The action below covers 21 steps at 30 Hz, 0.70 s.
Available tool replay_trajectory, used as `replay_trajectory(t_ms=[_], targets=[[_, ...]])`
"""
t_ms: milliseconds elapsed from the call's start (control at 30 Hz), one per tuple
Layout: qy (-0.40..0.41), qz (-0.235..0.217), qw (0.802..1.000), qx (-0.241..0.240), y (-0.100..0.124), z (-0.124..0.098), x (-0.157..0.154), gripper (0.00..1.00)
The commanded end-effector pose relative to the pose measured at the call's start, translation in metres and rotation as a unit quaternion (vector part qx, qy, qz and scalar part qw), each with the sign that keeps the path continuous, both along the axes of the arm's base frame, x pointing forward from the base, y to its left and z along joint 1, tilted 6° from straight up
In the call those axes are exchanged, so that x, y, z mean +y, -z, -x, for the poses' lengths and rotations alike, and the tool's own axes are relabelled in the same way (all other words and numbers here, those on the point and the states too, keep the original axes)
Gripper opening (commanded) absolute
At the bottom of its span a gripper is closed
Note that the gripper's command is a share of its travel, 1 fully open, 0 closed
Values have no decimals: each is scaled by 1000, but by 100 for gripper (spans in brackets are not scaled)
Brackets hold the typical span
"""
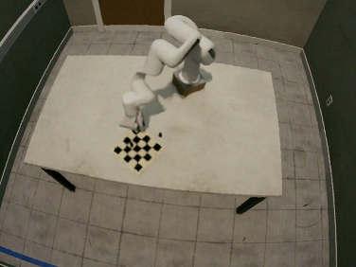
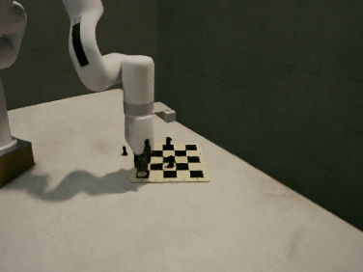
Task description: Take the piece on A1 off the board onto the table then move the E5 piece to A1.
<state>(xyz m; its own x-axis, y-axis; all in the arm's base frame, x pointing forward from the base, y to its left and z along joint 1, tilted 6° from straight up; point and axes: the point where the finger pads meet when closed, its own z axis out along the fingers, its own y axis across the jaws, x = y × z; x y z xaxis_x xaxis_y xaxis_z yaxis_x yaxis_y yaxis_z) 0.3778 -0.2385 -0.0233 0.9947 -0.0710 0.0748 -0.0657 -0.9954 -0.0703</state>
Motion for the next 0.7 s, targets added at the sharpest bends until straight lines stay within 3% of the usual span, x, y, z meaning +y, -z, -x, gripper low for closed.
replay_trajectory(t_ms=[0, 667], targets=[[0, 1, 1000, -2, -1, -1, -1, 0], [0, 1, 1000, -2, -7, -1, -1, 0]])
